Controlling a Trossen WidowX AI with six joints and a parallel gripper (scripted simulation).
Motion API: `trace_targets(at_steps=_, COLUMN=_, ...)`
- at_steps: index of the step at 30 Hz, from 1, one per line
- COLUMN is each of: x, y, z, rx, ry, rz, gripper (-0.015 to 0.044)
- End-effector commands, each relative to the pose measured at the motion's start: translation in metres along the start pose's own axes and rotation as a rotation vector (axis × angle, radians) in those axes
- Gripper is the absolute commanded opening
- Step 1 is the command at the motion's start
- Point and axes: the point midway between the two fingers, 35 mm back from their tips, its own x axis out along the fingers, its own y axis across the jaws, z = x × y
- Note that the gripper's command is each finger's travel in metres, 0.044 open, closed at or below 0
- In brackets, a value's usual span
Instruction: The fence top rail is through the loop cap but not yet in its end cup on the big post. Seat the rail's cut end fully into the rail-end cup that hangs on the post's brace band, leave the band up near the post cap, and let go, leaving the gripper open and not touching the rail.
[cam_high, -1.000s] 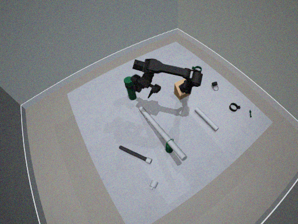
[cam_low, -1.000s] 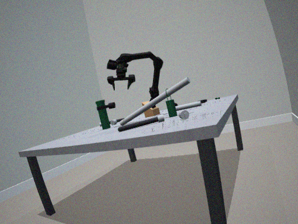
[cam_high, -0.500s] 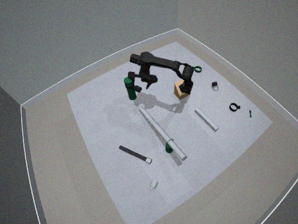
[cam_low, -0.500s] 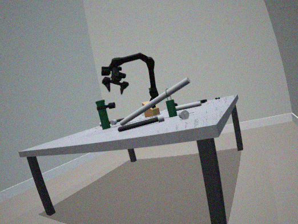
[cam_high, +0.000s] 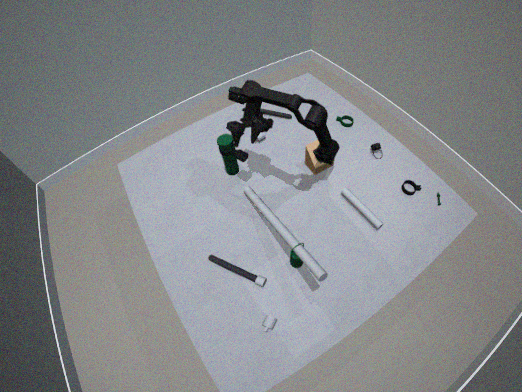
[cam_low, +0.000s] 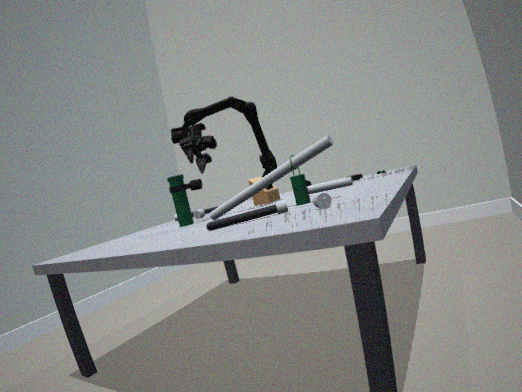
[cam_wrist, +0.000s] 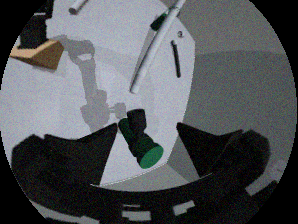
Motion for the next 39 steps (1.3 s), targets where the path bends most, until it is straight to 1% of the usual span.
trace_targets(at_steps=1, x=-0.005, y=0.006, z=-0.007, rx=-0.114, ry=-0.003, rz=-0.003, gripper=0.0440)
trace_targets(at_steps=7, x=-0.003, y=0.007, z=-0.007, rx=-0.114, ry=-0.003, rz=-0.003, gripper=0.0440)
trace_targets(at_steps=13, x=0.022, y=0.021, z=-0.008, rx=-0.114, ry=-0.003, rz=-0.004, gripper=0.0440)
trace_targets(at_steps=20, x=0.027, y=0.021, z=-0.009, rx=-0.114, ry=-0.002, rz=-0.004, gripper=0.0440)
trace_targets(at_steps=39, x=0.059, y=0.020, z=-0.010, rx=-0.114, ry=0.001, rz=-0.003, gripper=0.0440)
